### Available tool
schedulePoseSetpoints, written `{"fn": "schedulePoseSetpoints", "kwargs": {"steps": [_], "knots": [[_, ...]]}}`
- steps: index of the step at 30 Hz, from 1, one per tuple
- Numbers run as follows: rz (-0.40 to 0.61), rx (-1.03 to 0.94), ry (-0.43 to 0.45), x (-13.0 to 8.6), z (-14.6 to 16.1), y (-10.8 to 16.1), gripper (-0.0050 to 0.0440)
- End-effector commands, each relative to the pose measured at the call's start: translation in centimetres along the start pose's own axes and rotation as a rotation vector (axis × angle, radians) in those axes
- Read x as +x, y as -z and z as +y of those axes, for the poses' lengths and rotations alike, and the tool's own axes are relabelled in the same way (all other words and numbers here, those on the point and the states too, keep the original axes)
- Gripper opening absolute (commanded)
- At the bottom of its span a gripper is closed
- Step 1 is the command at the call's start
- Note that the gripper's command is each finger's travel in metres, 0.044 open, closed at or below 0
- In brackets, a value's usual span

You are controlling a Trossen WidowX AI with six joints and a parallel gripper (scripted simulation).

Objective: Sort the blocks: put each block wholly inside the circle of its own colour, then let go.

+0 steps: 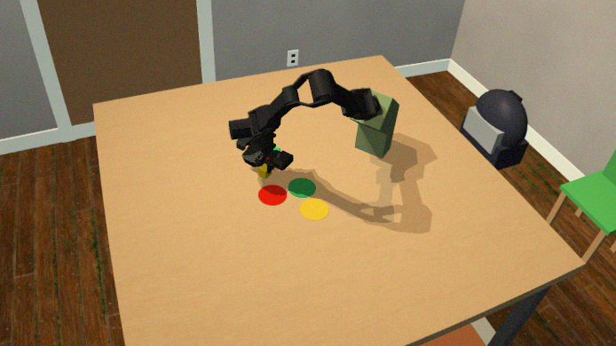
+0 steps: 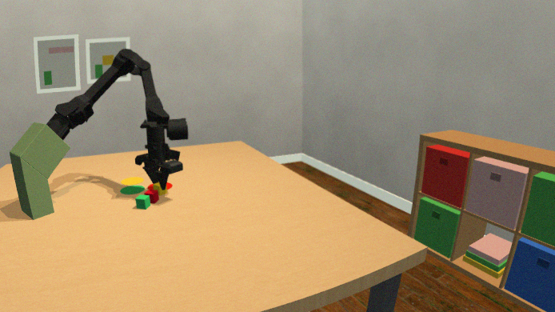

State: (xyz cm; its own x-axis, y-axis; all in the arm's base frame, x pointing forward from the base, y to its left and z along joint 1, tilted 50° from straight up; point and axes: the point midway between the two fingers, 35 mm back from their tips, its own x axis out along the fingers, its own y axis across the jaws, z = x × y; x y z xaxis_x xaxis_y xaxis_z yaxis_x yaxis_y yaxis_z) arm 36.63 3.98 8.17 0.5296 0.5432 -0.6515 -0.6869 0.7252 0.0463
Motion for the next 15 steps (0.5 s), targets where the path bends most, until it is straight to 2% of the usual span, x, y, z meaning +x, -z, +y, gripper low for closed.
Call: {"fn": "schedulePoseSetpoints", "kwargs": {"steps": [1, 15], "knots": [[-0.017, -0.023, 0.017, -2.0, -0.5, -1.0, 0.0105], [-0.011, -0.027, 0.015, -5.9, -0.5, -0.9, 0.0105]]}}
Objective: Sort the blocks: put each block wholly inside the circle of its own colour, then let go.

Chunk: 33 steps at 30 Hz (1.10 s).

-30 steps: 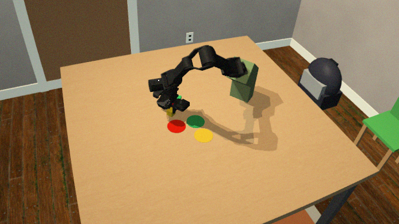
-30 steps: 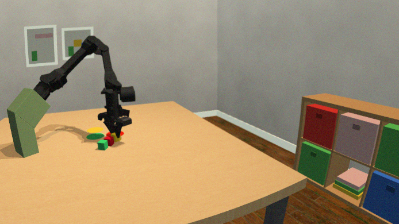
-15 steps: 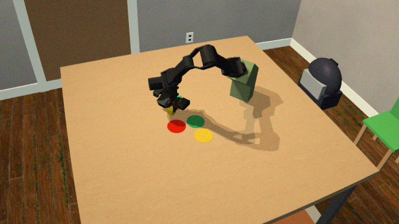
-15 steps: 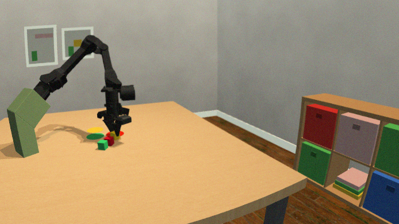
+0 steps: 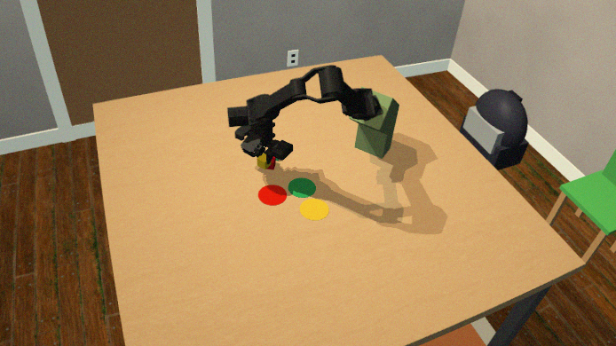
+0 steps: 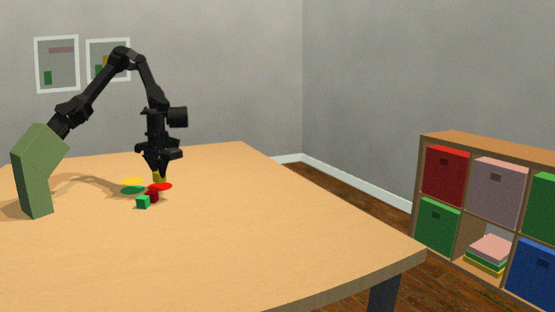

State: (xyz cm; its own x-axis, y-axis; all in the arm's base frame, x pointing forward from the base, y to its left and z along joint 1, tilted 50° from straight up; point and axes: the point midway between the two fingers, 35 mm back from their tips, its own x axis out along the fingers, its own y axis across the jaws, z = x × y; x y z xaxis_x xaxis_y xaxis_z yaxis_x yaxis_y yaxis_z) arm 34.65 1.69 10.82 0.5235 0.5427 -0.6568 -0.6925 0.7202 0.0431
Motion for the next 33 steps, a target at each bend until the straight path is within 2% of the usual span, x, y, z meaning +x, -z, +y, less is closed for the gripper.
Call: {"fn": "schedulePoseSetpoints", "kwargs": {"steps": [1, 10, 19, 23, 33], "knots": [[-0.018, -0.02, 0.018, -2.2, -0.3, -0.8, 0.0105], [-0.026, -0.013, 0.025, -5.2, -0.1, -0.7, 0.0105], [-0.031, -0.01, 0.03, -6.5, 0.0, -0.6, 0.0105], [-0.032, -0.01, 0.03, -6.7, 0.1, -0.6, 0.0105], [0.009, -0.002, 0.014, -5.3, 2.2, -0.8, 0.0105]]}}
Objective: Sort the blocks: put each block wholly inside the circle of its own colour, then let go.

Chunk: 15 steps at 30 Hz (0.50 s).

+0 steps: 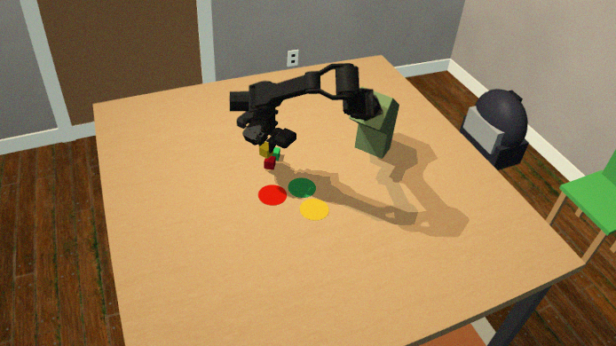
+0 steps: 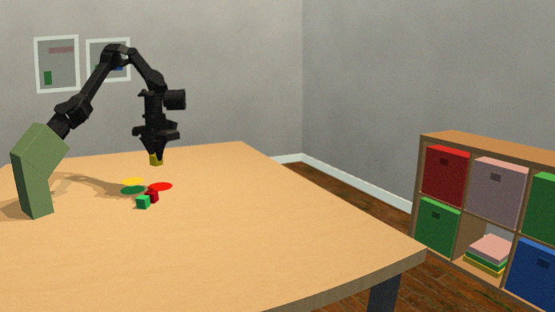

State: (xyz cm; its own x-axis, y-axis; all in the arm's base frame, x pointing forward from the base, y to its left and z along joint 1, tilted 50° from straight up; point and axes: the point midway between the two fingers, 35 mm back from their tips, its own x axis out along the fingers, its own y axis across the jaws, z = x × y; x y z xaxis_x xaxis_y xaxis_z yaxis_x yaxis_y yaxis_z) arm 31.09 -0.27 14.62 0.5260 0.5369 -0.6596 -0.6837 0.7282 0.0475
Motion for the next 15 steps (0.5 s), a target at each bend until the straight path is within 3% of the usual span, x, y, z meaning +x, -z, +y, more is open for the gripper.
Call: {"fn": "schedulePoseSetpoints", "kwargs": {"steps": [1, 15], "knots": [[0.01, -0.014, 0.007, 0.3, 1.2, -0.6, 0.0105], [0.051, -0.025, 0.002, 1.9, 4.7, -1.5, 0.0105]]}}
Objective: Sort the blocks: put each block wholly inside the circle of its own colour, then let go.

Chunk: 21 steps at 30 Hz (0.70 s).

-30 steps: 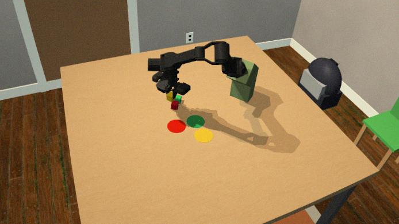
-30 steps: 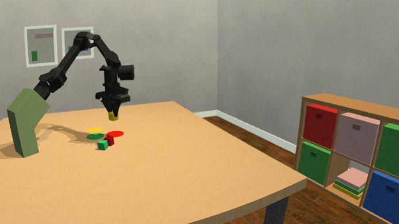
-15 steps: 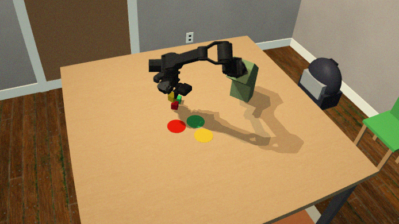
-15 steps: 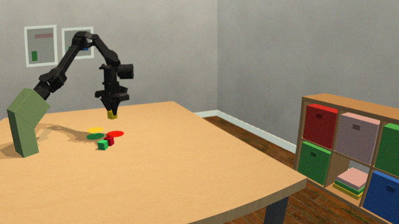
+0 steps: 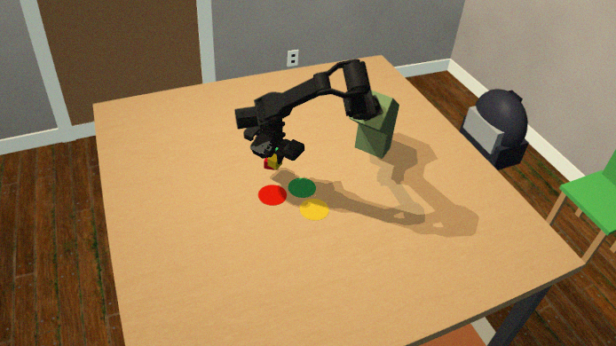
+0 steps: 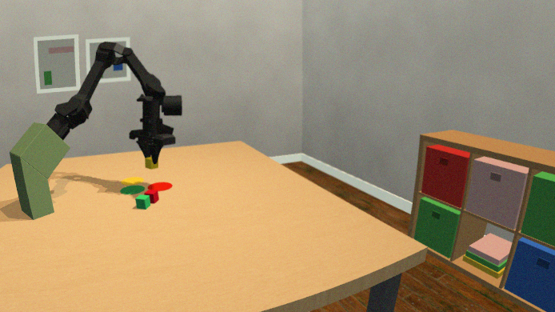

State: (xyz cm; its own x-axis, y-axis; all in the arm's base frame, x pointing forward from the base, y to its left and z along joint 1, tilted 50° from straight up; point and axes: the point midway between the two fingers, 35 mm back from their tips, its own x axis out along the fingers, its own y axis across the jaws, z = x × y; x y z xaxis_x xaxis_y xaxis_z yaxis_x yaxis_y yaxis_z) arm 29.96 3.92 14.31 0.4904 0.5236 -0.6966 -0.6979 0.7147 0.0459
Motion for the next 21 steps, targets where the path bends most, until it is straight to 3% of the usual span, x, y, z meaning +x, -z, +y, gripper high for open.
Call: {"fn": "schedulePoseSetpoints", "kwargs": {"steps": [1, 21], "knots": [[0.002, -0.011, 0.015, 0.1, 1.2, -0.6, 0.0105], [0.02, -0.022, 0.026, 1.7, 6.8, -1.5, 0.0105]]}}
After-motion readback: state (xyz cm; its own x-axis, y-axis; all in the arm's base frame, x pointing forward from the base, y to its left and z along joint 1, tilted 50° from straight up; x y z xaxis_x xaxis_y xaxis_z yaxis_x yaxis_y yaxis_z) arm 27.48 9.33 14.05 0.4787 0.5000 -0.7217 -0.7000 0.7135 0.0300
